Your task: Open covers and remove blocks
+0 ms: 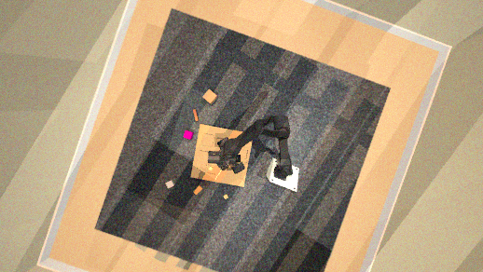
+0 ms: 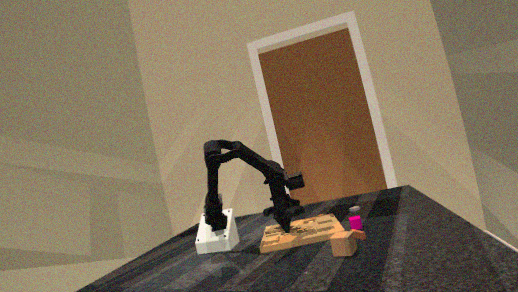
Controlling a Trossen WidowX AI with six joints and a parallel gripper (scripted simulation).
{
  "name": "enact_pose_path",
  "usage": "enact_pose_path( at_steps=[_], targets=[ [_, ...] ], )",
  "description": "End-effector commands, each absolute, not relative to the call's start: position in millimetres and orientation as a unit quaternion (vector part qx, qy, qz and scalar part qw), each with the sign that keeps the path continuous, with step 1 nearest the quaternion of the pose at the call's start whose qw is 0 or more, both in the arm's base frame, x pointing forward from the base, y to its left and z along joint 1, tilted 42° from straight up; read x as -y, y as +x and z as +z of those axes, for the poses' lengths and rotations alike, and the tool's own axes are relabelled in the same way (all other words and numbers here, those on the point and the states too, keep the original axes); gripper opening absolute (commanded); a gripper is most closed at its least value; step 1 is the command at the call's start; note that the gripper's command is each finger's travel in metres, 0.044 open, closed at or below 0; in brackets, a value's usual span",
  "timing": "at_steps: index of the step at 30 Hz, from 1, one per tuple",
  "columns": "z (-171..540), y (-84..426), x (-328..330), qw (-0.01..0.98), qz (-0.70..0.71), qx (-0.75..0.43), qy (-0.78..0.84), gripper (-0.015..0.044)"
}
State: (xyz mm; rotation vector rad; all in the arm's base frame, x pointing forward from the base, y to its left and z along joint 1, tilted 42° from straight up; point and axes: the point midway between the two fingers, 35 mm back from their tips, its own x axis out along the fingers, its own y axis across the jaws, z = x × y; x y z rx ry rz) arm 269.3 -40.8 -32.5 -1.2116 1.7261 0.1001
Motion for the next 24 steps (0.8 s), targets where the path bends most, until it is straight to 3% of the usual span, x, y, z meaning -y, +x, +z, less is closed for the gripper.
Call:
enact_pose_path(
  at_steps=[1,21,24],
  targets=[
    [-33,268,42,0.490,0.042,-0.713,-0.499,0.0000],
    [-24,271,33,0.489,0.044,-0.713,-0.501,0.0000],
    [-21,270,31,0.487,0.045,-0.714,-0.502,0.0079]
  ],
)
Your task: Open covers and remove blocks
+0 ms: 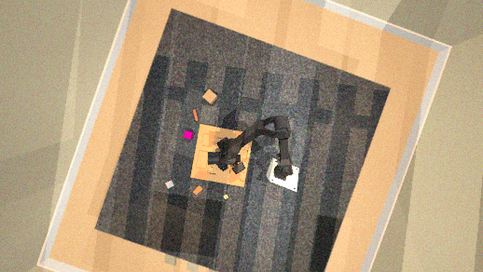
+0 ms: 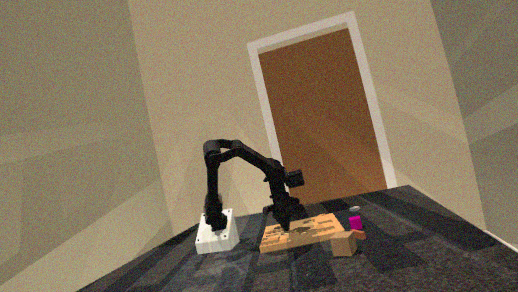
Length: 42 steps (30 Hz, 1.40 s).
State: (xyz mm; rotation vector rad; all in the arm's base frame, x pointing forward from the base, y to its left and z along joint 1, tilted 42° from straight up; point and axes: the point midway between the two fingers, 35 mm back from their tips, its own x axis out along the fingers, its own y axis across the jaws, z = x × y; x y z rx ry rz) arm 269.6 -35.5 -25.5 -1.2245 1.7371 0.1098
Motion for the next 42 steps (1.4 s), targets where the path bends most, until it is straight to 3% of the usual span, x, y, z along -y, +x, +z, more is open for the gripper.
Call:
enact_pose_path(
  at_steps=[1,3,11,42],
  targets=[
    [-17,271,27,0.487,0.045,-0.713,-0.502,0.0105],
    [-9,272,19,0.488,0.046,-0.713,-0.501,0.0144],
    [15,272,-2,0.489,0.046,-0.713,-0.500,0.0144],
    [-11,272,22,0.489,0.045,-0.713,-0.501,0.0144]
  ],
)
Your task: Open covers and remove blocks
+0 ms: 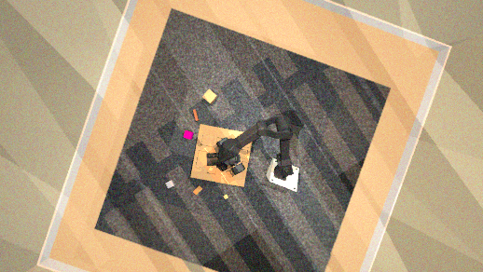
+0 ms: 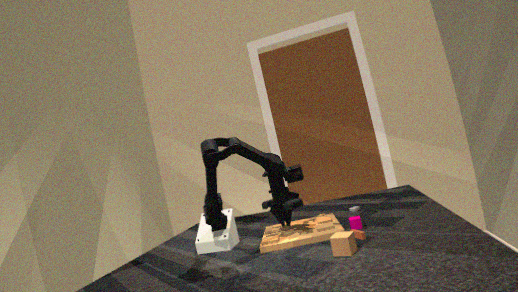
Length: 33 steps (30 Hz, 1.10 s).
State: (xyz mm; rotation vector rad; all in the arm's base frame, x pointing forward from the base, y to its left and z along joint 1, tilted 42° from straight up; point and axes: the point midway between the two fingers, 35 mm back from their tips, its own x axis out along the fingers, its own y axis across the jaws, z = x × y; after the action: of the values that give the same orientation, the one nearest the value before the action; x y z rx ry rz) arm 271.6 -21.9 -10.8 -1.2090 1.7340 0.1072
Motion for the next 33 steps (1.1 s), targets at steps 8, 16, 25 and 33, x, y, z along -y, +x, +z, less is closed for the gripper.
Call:
enact_pose_path(
  at_steps=[8,16,25,33],
  targets=[
    [-10.7,271.8,22.4,0.489,0.045,-0.713,-0.501,0.0144],
    [-10.7,272.4,22.4,0.489,0.045,-0.713,-0.501,0.0144],
    [-10.7,272.4,22.4,0.489,0.045,-0.713,-0.501,0.0144],
    [-13.2,272.5,24.6,0.489,0.045,-0.713,-0.501,0.0144]
  ],
)
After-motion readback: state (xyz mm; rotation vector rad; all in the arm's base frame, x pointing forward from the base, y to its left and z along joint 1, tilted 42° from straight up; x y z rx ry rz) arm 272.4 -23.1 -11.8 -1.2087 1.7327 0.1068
